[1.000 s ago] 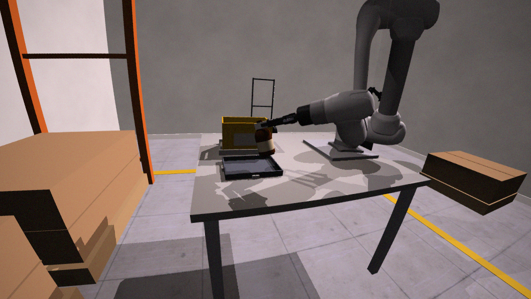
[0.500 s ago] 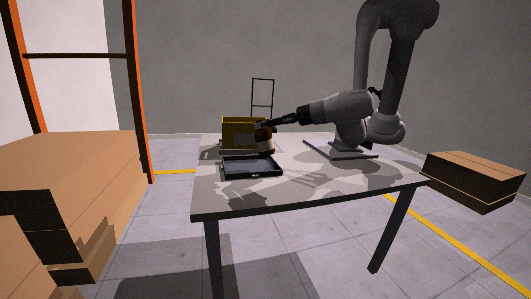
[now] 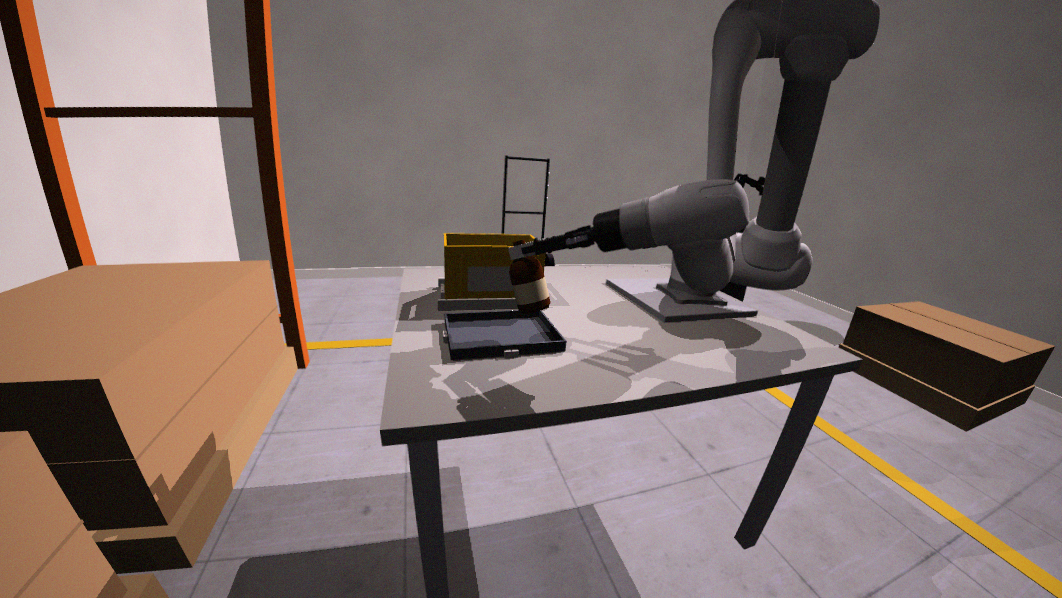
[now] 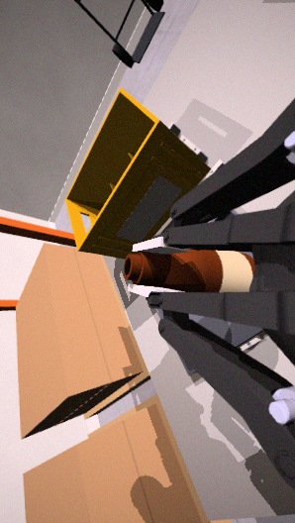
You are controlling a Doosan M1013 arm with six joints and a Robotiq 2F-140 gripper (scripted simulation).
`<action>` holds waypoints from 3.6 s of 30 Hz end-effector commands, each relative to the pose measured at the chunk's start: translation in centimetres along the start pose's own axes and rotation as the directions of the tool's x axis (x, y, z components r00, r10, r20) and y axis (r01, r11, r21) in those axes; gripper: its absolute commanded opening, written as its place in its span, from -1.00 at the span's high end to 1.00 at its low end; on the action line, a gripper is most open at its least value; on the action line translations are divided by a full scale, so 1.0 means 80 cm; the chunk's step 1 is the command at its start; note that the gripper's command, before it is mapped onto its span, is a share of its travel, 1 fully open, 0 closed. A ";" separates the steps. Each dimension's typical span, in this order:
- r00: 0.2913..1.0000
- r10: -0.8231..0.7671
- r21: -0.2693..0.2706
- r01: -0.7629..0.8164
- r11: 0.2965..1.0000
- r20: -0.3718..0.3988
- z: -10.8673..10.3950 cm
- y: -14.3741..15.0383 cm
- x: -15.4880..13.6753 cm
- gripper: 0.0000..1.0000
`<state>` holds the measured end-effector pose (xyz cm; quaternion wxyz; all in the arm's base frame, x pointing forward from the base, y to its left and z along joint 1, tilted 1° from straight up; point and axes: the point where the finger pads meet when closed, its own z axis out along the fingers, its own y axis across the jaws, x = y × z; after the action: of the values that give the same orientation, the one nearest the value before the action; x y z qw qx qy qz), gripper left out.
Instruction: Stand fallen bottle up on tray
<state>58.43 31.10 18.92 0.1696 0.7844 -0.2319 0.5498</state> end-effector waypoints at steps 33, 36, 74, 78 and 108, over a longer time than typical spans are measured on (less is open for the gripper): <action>1.000 0.000 0.000 0.000 1.000 0.000 0.004 0.000 -0.012 0.80; 1.000 0.000 0.000 0.000 1.000 0.000 0.005 0.000 -0.015 0.80; 1.000 0.000 0.000 0.000 1.000 0.000 0.022 0.000 -0.061 0.80; 1.000 0.000 0.000 0.000 1.000 0.000 0.023 0.000 -0.063 0.80; 1.000 0.000 0.000 0.000 1.000 0.000 0.027 0.000 -0.074 0.80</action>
<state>58.41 31.02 12.58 0.1696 0.7844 -0.2319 0.5498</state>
